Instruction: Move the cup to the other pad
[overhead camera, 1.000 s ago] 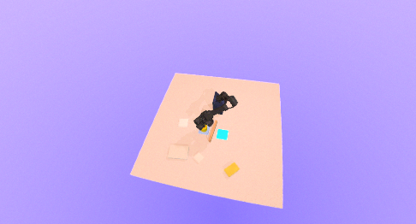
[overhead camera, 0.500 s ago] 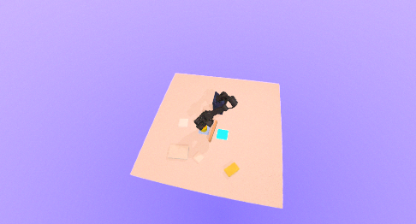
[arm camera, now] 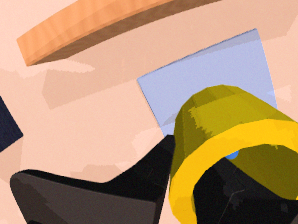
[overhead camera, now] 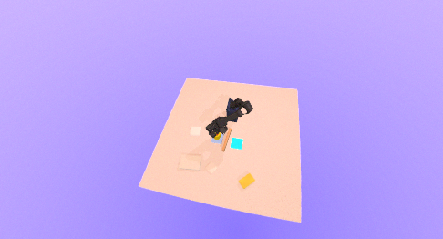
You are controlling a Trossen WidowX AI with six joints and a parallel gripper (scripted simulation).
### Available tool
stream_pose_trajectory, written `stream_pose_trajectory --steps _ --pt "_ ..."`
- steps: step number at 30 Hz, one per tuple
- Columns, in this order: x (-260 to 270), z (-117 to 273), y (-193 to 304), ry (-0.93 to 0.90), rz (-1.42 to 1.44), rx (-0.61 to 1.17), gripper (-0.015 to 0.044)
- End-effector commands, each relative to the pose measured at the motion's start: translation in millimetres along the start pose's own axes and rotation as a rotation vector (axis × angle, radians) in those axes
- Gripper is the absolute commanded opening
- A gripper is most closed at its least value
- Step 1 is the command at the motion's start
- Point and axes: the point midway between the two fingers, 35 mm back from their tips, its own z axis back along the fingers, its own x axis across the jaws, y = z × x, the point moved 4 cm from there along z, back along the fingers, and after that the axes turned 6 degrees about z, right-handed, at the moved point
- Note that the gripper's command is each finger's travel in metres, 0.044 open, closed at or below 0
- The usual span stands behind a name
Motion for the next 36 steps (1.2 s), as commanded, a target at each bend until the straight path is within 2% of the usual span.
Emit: stream_pose_trajectory --steps 1,13,36 --pt "-4 16 -1 0.017 0.013 0.004 0.0000" --pt "3 58 1 0.014 0.007 0.001 0.0000" --pt "6 54 -5 0.010 -0.002 -0.003 0.0000"
